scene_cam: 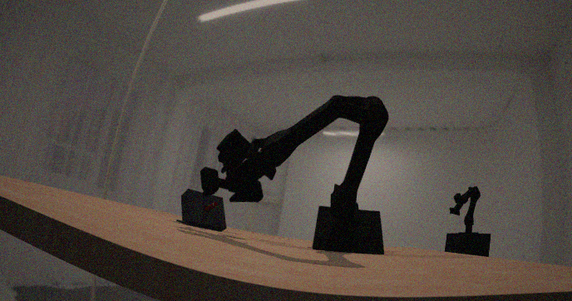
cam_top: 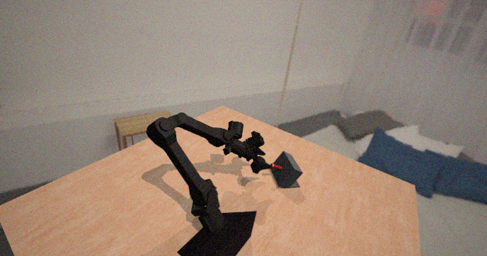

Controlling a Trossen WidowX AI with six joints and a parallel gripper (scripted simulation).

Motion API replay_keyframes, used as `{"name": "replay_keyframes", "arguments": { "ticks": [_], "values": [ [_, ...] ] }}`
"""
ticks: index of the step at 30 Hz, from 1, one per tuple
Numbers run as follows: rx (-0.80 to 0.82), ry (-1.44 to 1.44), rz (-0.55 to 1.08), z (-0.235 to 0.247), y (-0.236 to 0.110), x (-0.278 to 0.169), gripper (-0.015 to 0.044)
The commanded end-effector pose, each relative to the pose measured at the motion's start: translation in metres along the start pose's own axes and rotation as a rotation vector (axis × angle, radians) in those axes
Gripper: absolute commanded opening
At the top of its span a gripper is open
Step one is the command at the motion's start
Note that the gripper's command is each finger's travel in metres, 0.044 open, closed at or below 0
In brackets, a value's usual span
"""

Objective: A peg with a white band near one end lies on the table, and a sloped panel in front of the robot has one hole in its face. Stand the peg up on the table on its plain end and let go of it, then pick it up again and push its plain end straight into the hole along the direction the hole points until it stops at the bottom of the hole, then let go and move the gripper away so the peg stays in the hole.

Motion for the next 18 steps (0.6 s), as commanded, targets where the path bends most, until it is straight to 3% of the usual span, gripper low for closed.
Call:
{"name": "replay_keyframes", "arguments": {
  "ticks": [1, 18],
  "values": [
    [-0.001, 0.005, -0.003, 0.0, -0.004, 0.0, 0.044],
    [0.0, 0.003, -0.003, 0.001, -0.024, 0.0, 0.044]
  ]
}}
Point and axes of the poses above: the point midway between the two fingers, 35 mm back from their tips, its own y axis out along the fingers, its own z axis across the jaws, x = y × z, the point moved 8 cm from there along -y, back along the fingers, and after that the axes turned 3 degrees about y, right-handed, at the moved point
